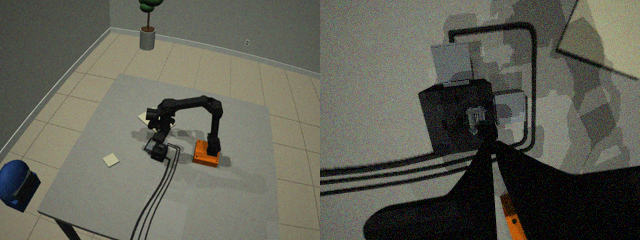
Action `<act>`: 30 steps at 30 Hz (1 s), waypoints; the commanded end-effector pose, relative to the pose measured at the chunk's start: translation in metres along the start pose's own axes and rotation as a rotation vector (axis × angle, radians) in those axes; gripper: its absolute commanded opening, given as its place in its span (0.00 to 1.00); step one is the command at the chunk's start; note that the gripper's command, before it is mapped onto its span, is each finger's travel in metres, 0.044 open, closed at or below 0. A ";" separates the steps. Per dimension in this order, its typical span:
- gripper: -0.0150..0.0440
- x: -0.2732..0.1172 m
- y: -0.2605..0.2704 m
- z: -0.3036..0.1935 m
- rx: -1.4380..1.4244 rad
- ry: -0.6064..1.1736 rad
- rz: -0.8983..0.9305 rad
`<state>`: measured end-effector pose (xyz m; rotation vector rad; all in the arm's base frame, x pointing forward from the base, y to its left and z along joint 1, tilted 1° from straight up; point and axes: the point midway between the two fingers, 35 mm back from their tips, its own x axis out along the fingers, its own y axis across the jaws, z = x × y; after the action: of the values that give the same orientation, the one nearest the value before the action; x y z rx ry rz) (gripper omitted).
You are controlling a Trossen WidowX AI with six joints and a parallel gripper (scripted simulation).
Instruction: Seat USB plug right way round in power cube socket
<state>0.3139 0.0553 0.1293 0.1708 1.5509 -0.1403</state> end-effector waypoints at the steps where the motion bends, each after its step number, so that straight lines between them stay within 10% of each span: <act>1: 0.25 0.000 0.000 0.000 0.091 -0.001 0.000; 30: 0.25 0.000 0.000 0.000 0.851 -0.001 0.000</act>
<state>0.3139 0.0553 0.1293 0.7854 1.4253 -0.7475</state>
